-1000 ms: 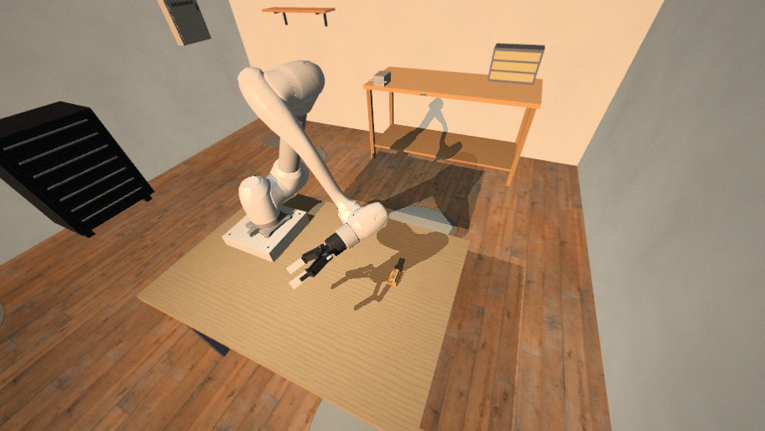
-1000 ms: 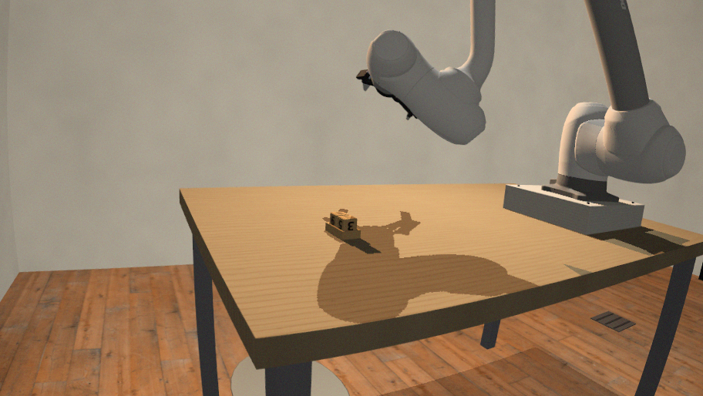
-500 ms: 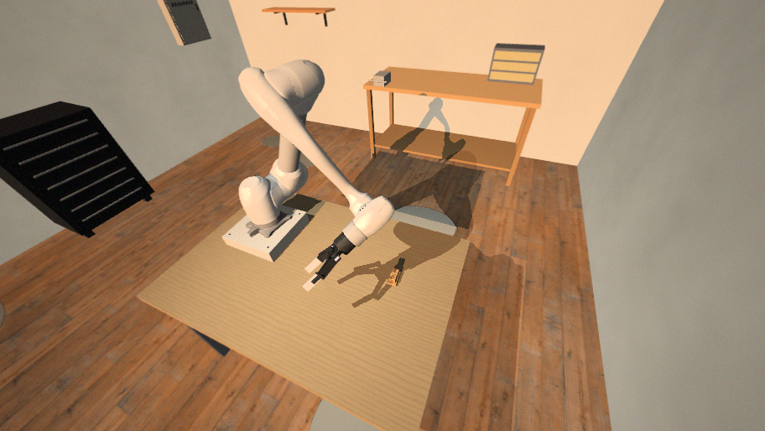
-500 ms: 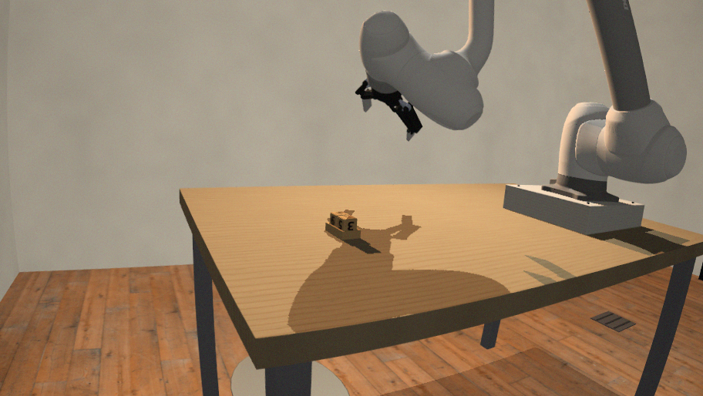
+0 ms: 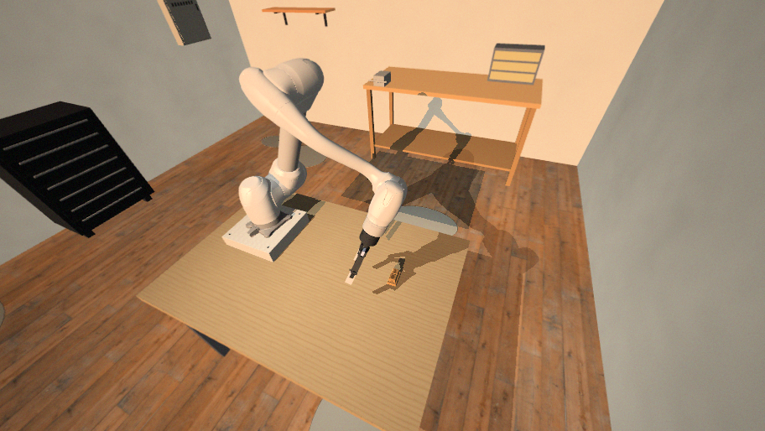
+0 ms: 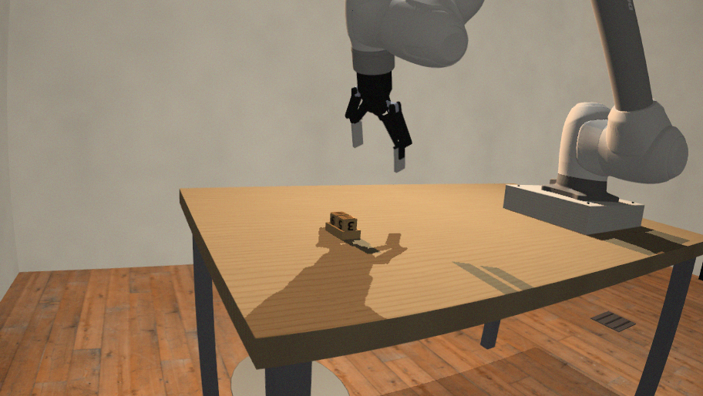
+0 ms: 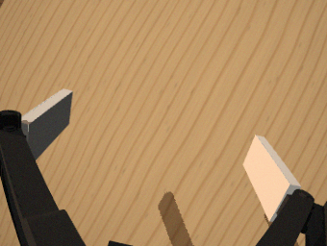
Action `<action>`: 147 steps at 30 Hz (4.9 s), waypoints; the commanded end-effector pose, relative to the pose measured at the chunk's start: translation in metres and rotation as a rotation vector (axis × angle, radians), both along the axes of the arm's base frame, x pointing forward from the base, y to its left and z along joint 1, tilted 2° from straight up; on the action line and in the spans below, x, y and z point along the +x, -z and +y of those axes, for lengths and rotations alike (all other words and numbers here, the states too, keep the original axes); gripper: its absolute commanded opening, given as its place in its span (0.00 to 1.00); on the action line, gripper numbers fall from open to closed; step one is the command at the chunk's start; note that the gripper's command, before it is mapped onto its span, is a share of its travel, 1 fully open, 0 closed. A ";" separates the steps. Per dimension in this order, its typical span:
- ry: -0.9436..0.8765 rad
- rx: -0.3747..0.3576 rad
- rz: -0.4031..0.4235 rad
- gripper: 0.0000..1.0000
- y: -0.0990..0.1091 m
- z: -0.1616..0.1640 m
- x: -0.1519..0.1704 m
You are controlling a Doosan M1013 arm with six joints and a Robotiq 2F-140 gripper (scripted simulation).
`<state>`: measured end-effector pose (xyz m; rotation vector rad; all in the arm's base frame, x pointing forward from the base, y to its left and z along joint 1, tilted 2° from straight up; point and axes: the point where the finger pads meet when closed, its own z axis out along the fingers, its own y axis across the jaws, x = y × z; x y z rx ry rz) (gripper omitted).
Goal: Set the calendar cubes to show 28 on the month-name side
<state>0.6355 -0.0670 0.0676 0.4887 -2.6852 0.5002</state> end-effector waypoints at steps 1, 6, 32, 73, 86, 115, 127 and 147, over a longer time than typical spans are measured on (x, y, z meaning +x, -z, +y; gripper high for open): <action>0.055 0.126 -0.108 1.00 0.006 0.049 0.037; 0.118 0.265 -0.223 1.00 0.002 0.107 0.081; 0.171 0.370 -0.312 1.00 -0.008 0.150 0.116; 0.464 0.316 -0.373 1.00 -0.002 0.150 0.116; 0.988 0.202 -0.470 1.00 0.010 0.150 0.116; 1.690 0.014 -0.576 0.35 0.026 0.150 0.115; 1.690 0.014 -0.576 0.35 0.026 0.150 0.115; 1.690 0.014 -0.576 0.35 0.026 0.150 0.115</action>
